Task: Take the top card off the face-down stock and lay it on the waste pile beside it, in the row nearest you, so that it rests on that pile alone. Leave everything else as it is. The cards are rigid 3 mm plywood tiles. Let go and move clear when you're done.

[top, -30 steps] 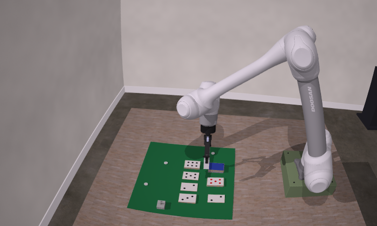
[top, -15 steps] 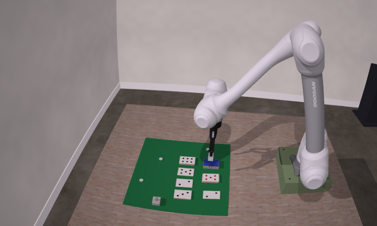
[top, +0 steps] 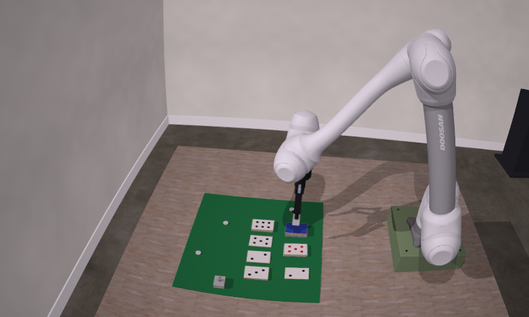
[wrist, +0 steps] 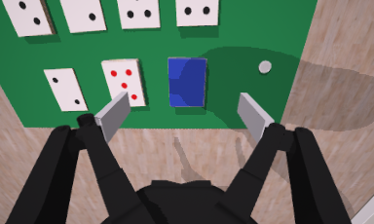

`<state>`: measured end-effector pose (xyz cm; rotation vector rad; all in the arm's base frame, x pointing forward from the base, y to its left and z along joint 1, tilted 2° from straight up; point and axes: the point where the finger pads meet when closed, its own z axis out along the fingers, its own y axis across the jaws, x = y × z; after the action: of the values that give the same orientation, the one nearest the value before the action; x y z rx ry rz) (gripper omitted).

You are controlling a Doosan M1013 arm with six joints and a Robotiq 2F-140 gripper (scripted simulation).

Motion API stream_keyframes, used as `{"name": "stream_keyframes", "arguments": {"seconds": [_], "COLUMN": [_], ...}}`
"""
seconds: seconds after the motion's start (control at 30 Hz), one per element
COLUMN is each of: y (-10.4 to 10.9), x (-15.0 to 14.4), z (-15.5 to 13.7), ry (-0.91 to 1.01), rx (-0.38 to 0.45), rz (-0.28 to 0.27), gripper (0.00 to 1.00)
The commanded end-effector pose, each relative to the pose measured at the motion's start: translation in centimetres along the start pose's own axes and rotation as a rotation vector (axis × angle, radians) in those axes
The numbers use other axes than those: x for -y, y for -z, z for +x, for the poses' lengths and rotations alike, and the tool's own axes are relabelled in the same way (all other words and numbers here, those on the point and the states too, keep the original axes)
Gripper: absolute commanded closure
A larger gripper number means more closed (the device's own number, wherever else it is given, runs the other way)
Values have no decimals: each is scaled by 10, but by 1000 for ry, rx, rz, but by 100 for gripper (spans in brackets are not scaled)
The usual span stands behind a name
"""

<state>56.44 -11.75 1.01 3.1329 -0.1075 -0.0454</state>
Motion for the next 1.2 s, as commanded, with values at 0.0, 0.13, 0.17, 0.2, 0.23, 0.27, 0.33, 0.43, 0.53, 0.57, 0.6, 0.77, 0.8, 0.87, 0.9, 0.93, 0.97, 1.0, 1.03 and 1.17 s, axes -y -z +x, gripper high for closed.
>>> {"name": "stream_keyframes", "arguments": {"seconds": [0.0,0.13,0.17,0.2,0.23,0.27,0.33,0.43,0.53,0.57,0.6,0.77,0.8,0.87,0.9,0.93,0.97,1.0,1.03,1.17], "y": [2,1,1,1,1,1,0,-2,-7,-9,-12,-19,-21,-26,-29,-31,-33,-36,-38,-45], "x": [0,0,0,0,0,0,0,0,-1,-1,-1,-1,-1,-1,-2,-2,-2,-2,-2,-2], "z": [0,0,0,0,0,0,0,0,-1,-1,-1,-1,-2,-2,-2,-2,-2,-3,-3,-3], "ry": [4,3,3,3,3,2,1,-1,-2,-2,-2,-2,-2,-2,-2,-2,-2,-2,-2,-2], "rx": [-8,-7,-7,-7,-6,-5,-3,2,4,4,4,4,4,4,4,4,4,4,4,4], "rz": [-6,-7,-7,-7,-7,-7,-9,-12,-13,-13,-13,-13,-13,-13,-13,-13,-13,-13,-13,-13], "gripper": [50,50,50,50,50,50,50,50,50,50,50,50,50,50,50,50,50,50,50,50]}}
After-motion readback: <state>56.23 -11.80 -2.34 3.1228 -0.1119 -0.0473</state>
